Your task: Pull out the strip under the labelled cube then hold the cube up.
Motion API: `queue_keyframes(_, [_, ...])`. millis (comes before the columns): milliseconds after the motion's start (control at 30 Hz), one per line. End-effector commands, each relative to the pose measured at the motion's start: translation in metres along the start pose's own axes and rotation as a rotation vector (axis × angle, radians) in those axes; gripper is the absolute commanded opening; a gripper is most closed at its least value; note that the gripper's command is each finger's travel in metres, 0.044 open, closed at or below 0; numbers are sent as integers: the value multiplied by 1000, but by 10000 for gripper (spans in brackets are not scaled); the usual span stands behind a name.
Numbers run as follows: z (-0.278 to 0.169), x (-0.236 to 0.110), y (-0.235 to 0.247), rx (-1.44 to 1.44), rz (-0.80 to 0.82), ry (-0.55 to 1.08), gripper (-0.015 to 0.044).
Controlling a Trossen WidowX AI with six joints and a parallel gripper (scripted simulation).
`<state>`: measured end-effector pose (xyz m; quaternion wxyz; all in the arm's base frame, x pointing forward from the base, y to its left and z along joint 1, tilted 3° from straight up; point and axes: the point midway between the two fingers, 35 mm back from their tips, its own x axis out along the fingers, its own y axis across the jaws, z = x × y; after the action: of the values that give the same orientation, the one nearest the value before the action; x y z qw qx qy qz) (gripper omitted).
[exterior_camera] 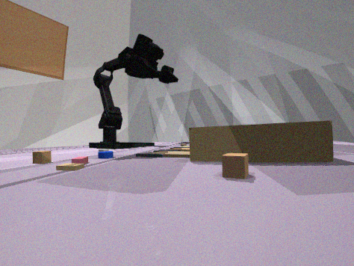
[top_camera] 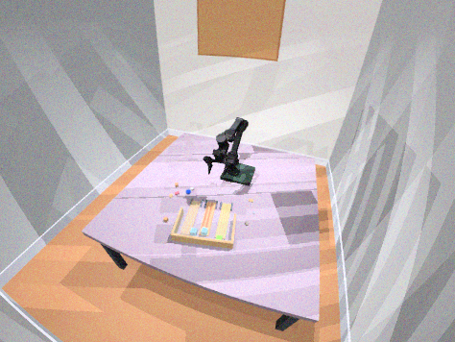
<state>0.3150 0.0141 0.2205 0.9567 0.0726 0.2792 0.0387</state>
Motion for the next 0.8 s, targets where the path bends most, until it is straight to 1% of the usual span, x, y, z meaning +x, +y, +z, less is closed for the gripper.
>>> queue_keyframes(0, [-13,7,0,-98,-19,40,400])
queue_keyframes(567, [-13,7,0,-98,-19,40,400])
queue_keyframes(633, [-13,11,-1,-105,-22,70,347])
queue_keyframes(767, [-17,34,-4,-142,-32,250,242])
